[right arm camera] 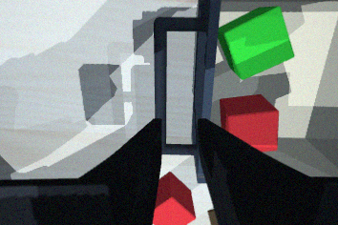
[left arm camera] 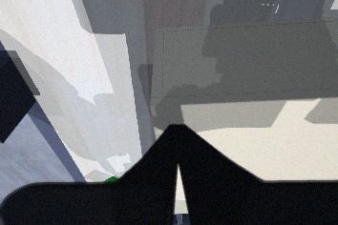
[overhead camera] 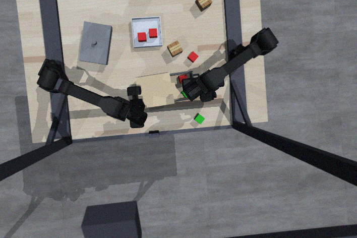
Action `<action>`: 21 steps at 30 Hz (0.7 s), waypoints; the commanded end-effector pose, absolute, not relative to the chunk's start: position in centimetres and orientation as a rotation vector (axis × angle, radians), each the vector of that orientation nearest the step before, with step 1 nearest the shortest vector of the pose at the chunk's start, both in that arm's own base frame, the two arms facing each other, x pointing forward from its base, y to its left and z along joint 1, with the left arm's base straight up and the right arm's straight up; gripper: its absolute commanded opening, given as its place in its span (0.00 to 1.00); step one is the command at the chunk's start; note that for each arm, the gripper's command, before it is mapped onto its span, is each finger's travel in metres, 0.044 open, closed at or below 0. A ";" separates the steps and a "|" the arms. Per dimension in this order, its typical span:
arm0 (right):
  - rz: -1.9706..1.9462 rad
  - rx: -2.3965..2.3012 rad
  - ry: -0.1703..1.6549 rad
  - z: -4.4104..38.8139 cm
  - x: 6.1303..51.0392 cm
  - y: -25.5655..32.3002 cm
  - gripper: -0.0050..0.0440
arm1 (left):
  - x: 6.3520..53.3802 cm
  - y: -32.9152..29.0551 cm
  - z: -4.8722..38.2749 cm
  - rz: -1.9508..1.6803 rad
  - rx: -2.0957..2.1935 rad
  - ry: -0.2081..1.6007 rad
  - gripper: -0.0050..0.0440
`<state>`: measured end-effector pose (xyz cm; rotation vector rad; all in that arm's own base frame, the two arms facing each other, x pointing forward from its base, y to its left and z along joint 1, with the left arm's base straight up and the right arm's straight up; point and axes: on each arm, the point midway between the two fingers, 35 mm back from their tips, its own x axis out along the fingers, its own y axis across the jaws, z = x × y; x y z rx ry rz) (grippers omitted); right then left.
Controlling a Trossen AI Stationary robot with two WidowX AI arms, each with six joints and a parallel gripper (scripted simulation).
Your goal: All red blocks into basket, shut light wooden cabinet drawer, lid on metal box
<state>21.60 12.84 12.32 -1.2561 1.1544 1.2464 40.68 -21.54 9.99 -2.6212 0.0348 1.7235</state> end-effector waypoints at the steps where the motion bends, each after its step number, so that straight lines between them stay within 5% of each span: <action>1: 1.246 -1.258 1.123 15.2 21.9 13.1 0.28 | 41.2 -21.5 10.6 1.700 -2.645 0.037 0.00; 21: 1.251 -1.258 1.133 14.5 21.5 12.9 0.28 | 41.2 -21.5 10.6 1.700 -2.645 0.037 0.00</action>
